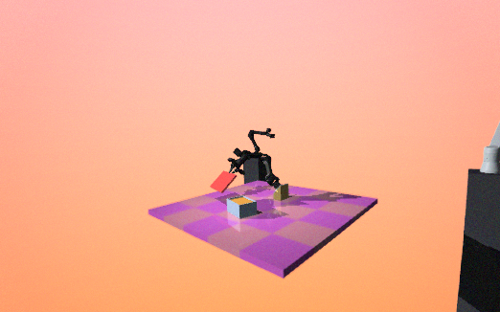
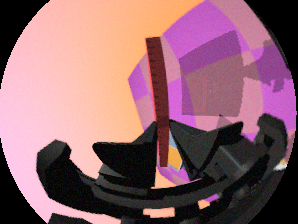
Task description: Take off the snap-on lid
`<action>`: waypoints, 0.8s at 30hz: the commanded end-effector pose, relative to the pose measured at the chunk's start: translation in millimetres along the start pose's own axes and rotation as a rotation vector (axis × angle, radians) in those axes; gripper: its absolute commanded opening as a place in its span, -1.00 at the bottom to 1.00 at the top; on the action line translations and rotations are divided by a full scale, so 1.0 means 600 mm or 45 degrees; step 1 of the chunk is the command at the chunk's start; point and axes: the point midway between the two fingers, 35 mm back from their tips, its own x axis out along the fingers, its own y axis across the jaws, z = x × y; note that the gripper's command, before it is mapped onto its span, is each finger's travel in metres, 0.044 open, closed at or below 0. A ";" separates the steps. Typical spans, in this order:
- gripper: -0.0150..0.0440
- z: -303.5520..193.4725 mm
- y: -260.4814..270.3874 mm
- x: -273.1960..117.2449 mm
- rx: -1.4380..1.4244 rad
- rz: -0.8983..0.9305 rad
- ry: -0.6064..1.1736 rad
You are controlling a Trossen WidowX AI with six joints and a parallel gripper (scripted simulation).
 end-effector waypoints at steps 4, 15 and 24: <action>-0.49 0.002 0.000 -0.001 0.004 0.017 0.007; -0.49 -0.003 -0.016 0.014 0.004 0.018 0.007; -0.49 -0.003 -0.025 0.021 0.004 0.018 0.006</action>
